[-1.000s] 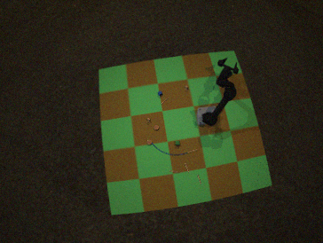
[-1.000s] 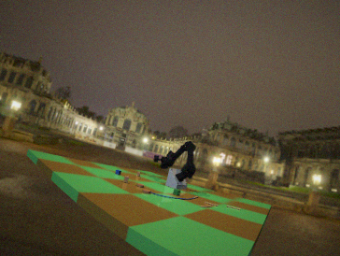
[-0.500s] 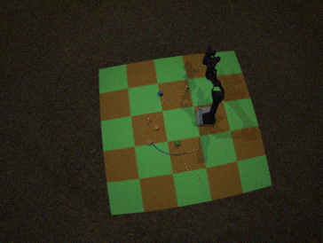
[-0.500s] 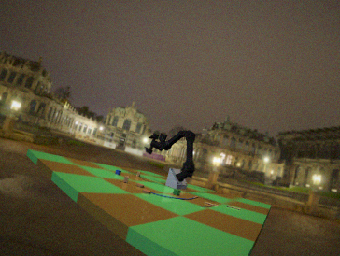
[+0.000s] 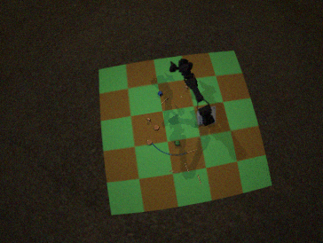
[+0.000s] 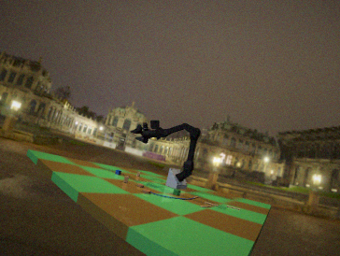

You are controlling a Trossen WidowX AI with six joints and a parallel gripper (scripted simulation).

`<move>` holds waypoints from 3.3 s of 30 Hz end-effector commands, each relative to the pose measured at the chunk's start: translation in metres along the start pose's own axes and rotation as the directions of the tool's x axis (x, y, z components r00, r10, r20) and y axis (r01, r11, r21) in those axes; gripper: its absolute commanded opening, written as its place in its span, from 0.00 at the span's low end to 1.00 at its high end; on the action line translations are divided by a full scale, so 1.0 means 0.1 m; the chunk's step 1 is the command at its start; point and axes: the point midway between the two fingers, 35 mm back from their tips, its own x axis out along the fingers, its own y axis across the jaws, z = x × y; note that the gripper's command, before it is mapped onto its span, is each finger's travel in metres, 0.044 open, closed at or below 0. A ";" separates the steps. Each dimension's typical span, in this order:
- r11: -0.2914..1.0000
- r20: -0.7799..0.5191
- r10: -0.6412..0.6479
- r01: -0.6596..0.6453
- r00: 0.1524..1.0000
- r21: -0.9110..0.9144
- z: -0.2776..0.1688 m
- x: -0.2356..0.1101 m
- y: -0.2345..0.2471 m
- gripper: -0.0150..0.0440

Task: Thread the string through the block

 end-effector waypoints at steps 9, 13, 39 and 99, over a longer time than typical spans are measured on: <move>0.456 -0.416 0.085 -0.407 0.905 -0.792 -1.39 -0.69 1.26 1.00; 0.066 -0.556 0.070 -0.560 0.828 -0.826 -1.94 -1.11 1.55 1.00; -0.882 -0.907 -0.354 0.241 0.227 0.404 -3.99 -4.08 1.14 1.00; -0.884 -0.907 -0.353 0.236 0.231 0.404 -3.99 -4.07 1.15 0.52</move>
